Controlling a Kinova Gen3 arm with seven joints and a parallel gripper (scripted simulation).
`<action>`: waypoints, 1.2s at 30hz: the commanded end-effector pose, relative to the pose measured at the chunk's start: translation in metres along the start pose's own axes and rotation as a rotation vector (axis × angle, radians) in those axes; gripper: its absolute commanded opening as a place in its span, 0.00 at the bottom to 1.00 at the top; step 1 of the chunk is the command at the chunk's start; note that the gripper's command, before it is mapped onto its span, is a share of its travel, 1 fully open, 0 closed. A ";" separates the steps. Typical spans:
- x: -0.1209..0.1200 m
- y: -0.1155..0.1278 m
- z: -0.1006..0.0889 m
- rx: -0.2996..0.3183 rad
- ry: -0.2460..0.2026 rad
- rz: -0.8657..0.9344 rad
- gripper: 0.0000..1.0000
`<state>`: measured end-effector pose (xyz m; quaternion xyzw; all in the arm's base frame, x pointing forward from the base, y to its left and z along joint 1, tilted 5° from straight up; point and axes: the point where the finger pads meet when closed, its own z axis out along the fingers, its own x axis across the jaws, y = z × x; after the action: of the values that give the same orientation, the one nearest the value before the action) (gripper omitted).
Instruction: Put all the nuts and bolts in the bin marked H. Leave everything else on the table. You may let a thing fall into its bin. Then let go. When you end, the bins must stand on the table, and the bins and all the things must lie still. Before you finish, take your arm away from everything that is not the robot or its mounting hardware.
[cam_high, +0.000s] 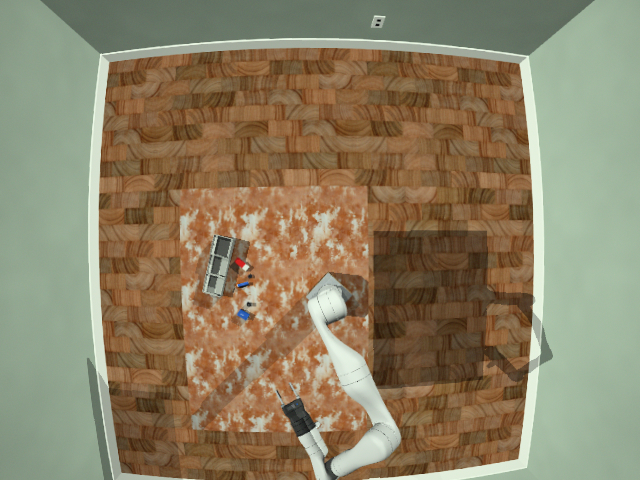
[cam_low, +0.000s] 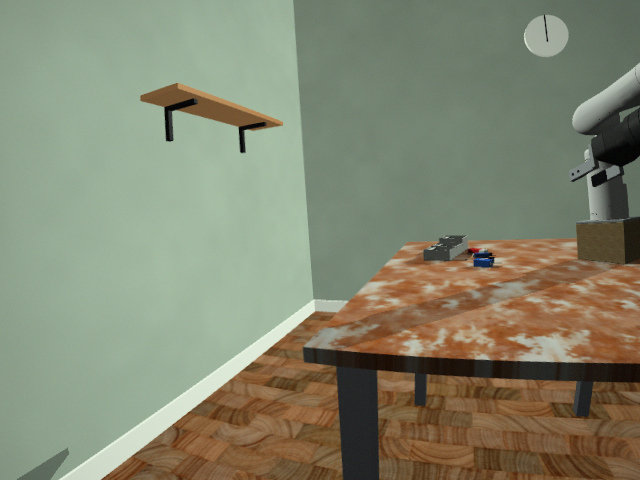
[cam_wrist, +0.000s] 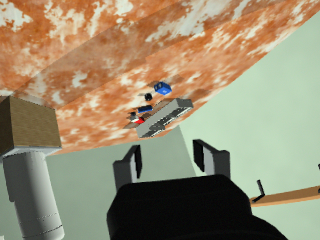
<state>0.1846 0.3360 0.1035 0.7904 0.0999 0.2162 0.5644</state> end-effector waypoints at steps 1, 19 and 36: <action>0.000 0.001 0.000 0.001 0.000 0.001 1.00; 0.007 0.001 0.015 0.041 -0.019 -0.072 0.31; 0.028 -0.003 0.086 0.228 -0.245 -0.391 0.31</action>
<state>0.2384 0.2861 0.0847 0.8251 0.1988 0.0272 0.5282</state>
